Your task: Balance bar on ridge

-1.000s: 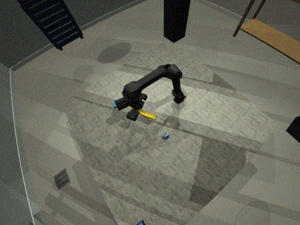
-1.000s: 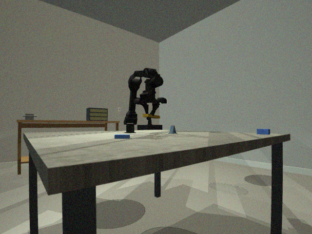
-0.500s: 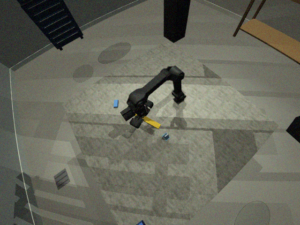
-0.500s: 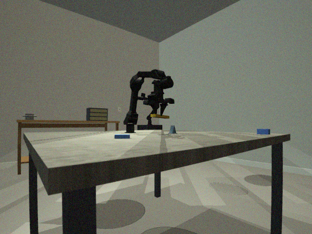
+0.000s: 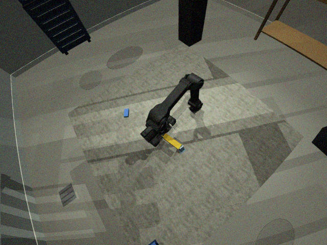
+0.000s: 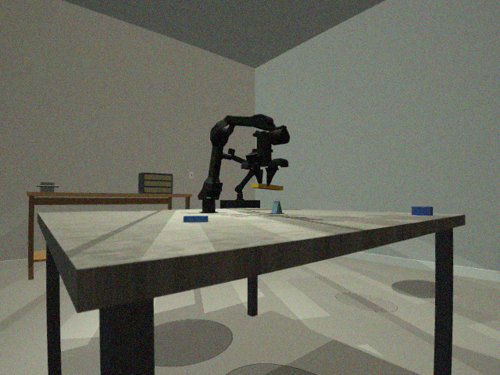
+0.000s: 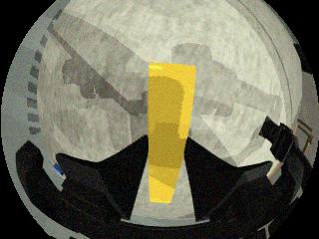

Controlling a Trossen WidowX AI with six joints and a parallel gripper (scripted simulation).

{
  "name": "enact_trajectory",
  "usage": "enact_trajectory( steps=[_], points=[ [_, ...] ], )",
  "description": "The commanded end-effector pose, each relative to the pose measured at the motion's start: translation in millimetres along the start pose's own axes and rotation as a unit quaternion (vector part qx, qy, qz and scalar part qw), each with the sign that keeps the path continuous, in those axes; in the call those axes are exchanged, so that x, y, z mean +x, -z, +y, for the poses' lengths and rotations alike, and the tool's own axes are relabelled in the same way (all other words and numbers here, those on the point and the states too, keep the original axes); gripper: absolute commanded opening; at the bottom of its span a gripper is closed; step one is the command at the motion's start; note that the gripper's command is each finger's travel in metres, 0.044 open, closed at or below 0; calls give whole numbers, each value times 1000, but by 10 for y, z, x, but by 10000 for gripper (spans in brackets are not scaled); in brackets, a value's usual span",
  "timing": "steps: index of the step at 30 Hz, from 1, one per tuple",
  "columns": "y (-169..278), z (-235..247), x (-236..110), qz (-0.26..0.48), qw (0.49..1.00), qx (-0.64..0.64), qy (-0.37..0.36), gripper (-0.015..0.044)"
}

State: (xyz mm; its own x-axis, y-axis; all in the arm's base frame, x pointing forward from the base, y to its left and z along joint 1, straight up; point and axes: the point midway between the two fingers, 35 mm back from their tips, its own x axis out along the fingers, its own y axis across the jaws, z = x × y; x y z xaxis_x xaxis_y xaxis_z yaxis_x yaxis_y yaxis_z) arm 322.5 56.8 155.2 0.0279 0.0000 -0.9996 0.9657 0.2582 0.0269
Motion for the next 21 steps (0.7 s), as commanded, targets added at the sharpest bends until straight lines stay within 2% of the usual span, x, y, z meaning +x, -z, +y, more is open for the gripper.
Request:
enact_trajectory(
  steps=[1,21],
  points=[
    [177,-21,-9,3,1000,20,1,0],
    [926,-186,-24,6,995,102,2,0]
  ],
)
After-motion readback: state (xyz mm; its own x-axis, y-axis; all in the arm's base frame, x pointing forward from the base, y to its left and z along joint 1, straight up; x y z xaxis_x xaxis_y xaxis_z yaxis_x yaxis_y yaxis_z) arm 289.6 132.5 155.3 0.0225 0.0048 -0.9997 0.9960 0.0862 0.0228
